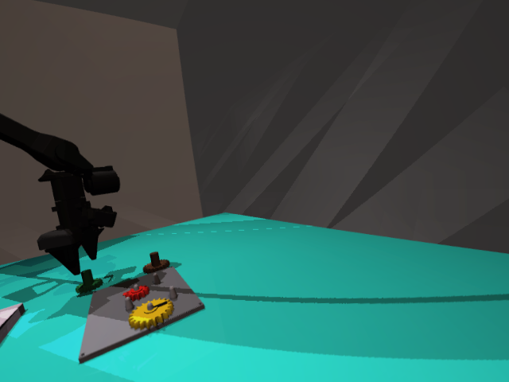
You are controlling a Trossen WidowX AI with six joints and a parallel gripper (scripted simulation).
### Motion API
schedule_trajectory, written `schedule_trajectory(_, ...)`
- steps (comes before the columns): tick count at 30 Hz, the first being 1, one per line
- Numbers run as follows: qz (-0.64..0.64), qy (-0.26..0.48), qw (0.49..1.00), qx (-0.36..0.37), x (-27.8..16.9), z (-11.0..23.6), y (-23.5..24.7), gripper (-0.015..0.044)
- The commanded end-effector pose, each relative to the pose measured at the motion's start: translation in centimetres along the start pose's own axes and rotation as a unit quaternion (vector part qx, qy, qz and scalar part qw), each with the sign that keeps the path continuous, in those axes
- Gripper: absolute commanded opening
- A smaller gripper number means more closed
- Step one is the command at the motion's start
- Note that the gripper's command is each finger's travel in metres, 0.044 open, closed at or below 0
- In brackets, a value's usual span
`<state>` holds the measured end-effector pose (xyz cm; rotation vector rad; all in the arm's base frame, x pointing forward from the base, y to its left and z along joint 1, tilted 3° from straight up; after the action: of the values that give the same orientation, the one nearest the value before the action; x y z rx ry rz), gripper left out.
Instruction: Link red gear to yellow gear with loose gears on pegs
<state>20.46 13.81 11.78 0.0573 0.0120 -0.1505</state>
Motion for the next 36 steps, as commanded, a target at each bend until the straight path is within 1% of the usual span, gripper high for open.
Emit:
schedule_trajectory(1, -0.002, 0.006, 1.000, -0.003, -0.2, -0.8, -0.1, 0.0440)
schedule_trajectory(9, -0.002, 0.006, 1.000, -0.003, -0.2, -2.1, -0.2, 0.0440)
schedule_trajectory(16, -0.002, 0.006, 1.000, -0.003, -0.2, -2.2, -0.2, 0.0440)
schedule_trajectory(30, -0.002, 0.006, 1.000, -0.003, -0.2, -2.2, -0.2, 0.0073)
schedule_trajectory(36, -0.002, 0.006, 1.000, -0.003, -0.2, -2.2, -0.2, 0.0032)
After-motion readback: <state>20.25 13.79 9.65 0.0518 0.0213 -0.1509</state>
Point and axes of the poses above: the point midway between the two fingers, 35 mm back from their tips, its own z axis back along the fingers, its own y axis across the jaws, x = y × z, the point moved 5 cm from there along z, back along the fingers, and after that the axes turned 4 degrees about -z, right-handed, at the moved point
